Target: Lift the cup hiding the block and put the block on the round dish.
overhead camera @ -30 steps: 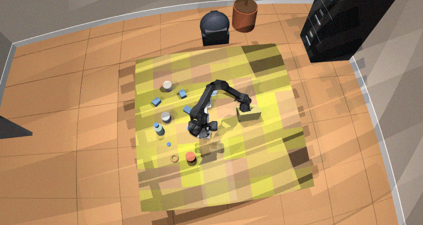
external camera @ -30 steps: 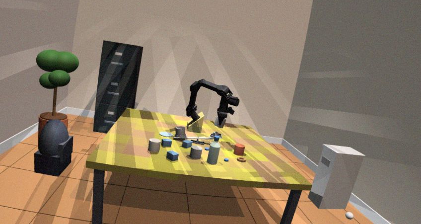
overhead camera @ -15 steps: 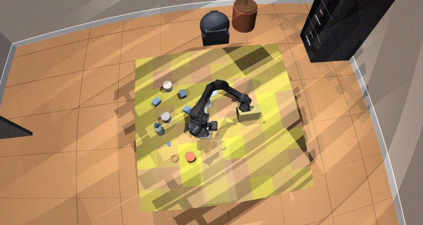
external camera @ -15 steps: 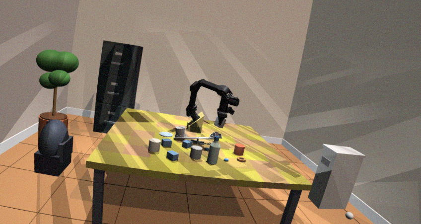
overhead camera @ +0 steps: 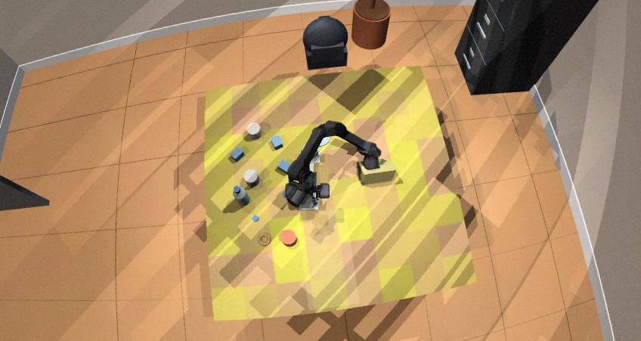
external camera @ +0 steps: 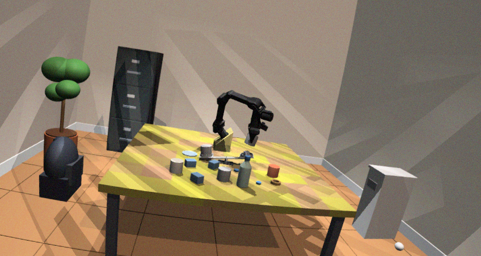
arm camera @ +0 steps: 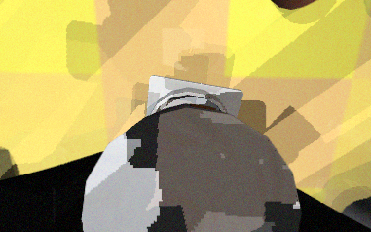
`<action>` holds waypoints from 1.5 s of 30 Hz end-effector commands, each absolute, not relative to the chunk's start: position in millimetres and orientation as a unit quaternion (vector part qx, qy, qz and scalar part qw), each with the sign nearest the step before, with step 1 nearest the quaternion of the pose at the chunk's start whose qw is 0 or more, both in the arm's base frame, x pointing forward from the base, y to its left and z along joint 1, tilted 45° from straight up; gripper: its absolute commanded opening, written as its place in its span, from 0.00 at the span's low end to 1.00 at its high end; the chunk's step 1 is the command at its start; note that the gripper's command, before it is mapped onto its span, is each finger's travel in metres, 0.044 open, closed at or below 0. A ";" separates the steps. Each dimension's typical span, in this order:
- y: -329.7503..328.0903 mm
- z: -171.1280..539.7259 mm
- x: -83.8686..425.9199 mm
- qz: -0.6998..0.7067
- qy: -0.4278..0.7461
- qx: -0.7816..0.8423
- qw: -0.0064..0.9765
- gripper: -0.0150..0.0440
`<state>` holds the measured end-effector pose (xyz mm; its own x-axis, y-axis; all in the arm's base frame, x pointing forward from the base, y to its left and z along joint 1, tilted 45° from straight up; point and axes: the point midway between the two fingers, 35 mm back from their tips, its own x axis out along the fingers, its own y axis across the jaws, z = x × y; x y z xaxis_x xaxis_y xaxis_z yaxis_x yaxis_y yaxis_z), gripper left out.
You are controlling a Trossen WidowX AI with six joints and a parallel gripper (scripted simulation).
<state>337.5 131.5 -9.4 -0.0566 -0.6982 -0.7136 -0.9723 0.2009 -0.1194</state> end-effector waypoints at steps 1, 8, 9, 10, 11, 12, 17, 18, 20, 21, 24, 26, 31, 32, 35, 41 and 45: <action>131.8 -9.6 337.7 0.204 0.697 -0.599 0.337 0.25; 143.8 -44.4 321.5 0.205 0.696 -0.598 0.340 0.25; 146.6 -54.1 316.3 0.206 0.696 -0.598 0.340 0.25; 149.3 -63.8 310.9 0.206 0.696 -0.598 0.341 0.25; 151.6 -73.3 305.3 0.206 0.695 -0.598 0.341 0.25; 153.7 -82.6 299.5 0.206 0.695 -0.598 0.342 0.25; 158.5 -122.4 271.5 0.203 0.695 -0.597 0.345 0.25; 159.0 -130.1 265.5 0.204 0.695 -0.597 0.345 0.25; 159.7 -145.3 252.8 0.205 0.695 -0.597 0.344 0.25; 159.7 -151.1 247.8 0.206 0.695 -0.597 0.344 0.25; 159.6 -155.6 243.8 0.206 0.695 -0.597 0.343 0.25; 157.4 -158.0 243.8 0.206 0.695 -0.597 0.343 0.25; 139.8 -176.3 242.9 0.206 0.695 -0.597 0.343 0.25; 135.5 -180.6 242.4 0.206 0.695 -0.597 0.343 0.25; 132.0 -183.9 241.9 0.206 0.695 -0.597 0.343 0.25; 129.4 -186.7 241.8 0.206 0.695 -0.597 0.343 0.25; 124.8 -191.4 241.6 0.205 0.695 -0.597 0.343 0.25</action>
